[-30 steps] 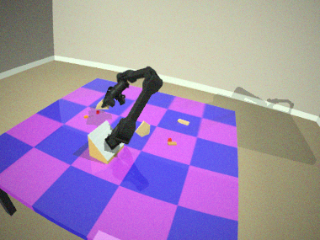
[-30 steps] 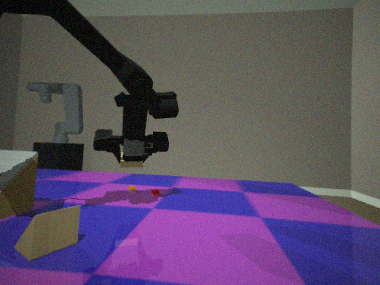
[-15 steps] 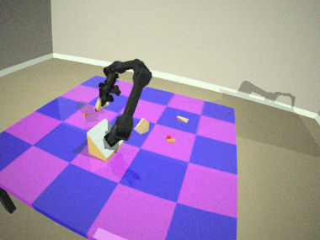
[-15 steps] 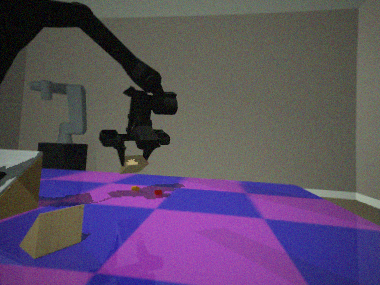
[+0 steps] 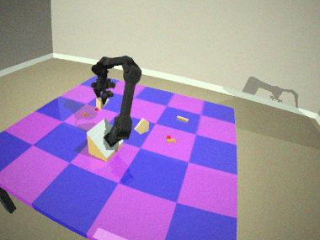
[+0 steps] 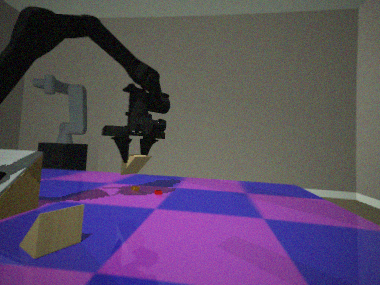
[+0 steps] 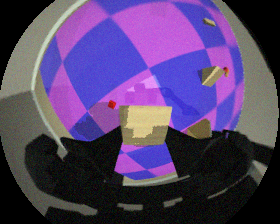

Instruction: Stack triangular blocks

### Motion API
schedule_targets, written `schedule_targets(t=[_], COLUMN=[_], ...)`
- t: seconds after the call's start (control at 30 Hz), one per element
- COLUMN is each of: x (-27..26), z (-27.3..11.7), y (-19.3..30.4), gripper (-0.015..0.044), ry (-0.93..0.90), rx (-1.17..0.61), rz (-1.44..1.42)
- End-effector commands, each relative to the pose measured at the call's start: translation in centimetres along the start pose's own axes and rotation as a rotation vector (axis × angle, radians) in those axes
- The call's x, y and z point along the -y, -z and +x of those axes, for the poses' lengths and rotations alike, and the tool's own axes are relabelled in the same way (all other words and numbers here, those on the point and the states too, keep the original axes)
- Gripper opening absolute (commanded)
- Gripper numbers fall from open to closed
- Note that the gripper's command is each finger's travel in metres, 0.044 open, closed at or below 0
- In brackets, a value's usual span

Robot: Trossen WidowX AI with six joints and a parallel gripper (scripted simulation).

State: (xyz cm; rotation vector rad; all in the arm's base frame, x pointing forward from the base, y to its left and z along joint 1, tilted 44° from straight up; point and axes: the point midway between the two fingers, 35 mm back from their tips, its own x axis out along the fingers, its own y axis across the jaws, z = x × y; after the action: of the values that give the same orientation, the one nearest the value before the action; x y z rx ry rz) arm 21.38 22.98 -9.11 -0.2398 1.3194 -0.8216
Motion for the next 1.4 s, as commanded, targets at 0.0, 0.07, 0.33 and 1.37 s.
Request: schedule_targets(t=[0.0,0.07,0.33,1.37], x=[-0.2,-0.2,2.2,15.8], z=[-0.4,-0.4,-2.0,-6.5], y=[-0.2,-0.2,-1.4,-5.2], gripper=[0.0000,0.0000,0.0000,0.0000], ry=[0.007,0.007,0.007,0.010], rx=[0.038,0.038,0.040,0.050], rz=[-0.034,-0.034,-0.043,-0.088])
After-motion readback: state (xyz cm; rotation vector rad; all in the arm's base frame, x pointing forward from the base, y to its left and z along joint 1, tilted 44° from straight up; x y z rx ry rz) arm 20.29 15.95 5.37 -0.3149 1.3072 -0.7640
